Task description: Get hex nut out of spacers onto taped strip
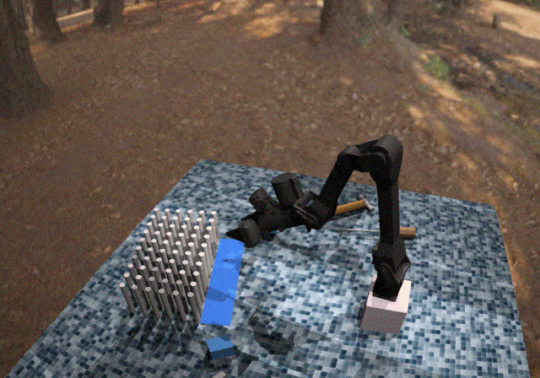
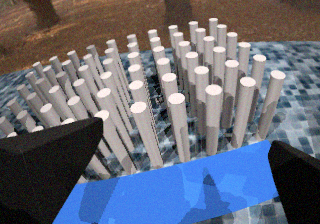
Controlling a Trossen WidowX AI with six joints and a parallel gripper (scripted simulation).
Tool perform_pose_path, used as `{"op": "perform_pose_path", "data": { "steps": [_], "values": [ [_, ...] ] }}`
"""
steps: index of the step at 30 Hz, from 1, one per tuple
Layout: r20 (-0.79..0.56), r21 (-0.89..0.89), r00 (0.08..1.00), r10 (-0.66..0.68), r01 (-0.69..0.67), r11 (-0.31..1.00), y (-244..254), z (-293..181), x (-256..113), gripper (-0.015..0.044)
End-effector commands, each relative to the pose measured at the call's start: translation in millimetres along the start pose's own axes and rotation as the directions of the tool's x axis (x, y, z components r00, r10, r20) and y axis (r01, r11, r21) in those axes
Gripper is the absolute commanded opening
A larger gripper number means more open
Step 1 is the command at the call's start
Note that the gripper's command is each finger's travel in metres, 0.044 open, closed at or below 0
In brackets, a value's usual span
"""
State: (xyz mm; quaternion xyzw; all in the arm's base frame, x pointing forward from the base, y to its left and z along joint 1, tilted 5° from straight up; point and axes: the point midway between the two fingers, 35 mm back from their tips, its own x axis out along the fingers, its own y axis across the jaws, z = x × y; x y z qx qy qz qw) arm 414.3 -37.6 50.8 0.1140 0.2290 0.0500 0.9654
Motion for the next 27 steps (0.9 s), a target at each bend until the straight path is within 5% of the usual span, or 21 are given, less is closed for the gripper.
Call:
{"op": "perform_pose_path", "data": {
  "steps": [1,8,17,22,27],
  "values": [
    [-0.004,0.004,1.000,0.005,-0.005,1.000,1,-2,0,0.0440],
    [-0.070,0.189,0.993,-0.097,0.108,0.976,-55,0,-4,0.0440],
    [-0.285,0.572,0.913,-0.293,0.407,0.712,-193,-25,-60,0.0440],
    [-0.385,0.712,0.863,-0.327,0.503,0.490,-243,-40,-101,0.0440],
    [-0.505,0.830,0.802,-0.317,0.553,0.076,-297,-61,-173,0.0440]
  ]
}}
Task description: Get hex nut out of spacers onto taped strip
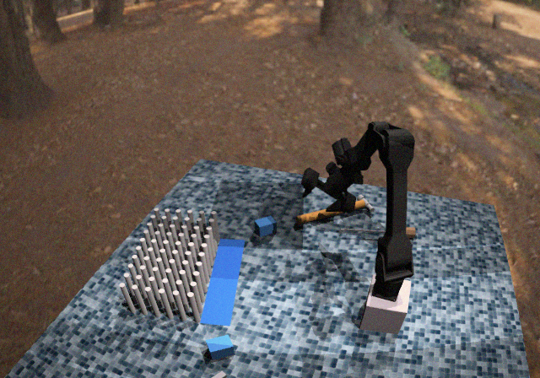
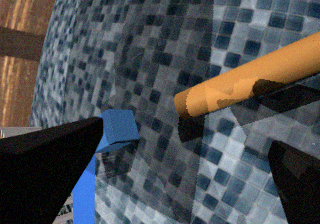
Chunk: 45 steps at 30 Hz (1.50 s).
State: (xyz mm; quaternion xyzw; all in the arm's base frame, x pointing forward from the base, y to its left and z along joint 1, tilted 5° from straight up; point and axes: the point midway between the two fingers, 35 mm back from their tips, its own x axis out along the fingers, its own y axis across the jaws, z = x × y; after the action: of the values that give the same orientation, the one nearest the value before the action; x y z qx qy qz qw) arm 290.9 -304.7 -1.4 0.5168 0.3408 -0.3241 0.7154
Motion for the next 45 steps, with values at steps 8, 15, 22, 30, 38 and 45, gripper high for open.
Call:
{"op": "perform_pose_path", "data": {
  "steps": [8,15,22,30,38,45],
  "values": [
    [-0.147,0.698,0.981,-0.122,0.191,0.690,-131,52,-87,0.0440],
    [-0.235,0.923,0.968,-0.089,0.250,0.292,-195,49,-155,0.0440],
    [-0.276,0.960,0.961,-0.016,0.275,-0.052,-232,33,-212,0.0440],
    [-0.276,0.960,0.961,-0.018,0.275,-0.050,-243,27,-193,0.0440],
    [-0.277,0.960,0.961,-0.016,0.276,-0.052,-261,13,-162,0.0440],
    [-0.277,0.960,0.961,-0.016,0.276,-0.052,-261,13,-162,0.0440]
  ]
}}
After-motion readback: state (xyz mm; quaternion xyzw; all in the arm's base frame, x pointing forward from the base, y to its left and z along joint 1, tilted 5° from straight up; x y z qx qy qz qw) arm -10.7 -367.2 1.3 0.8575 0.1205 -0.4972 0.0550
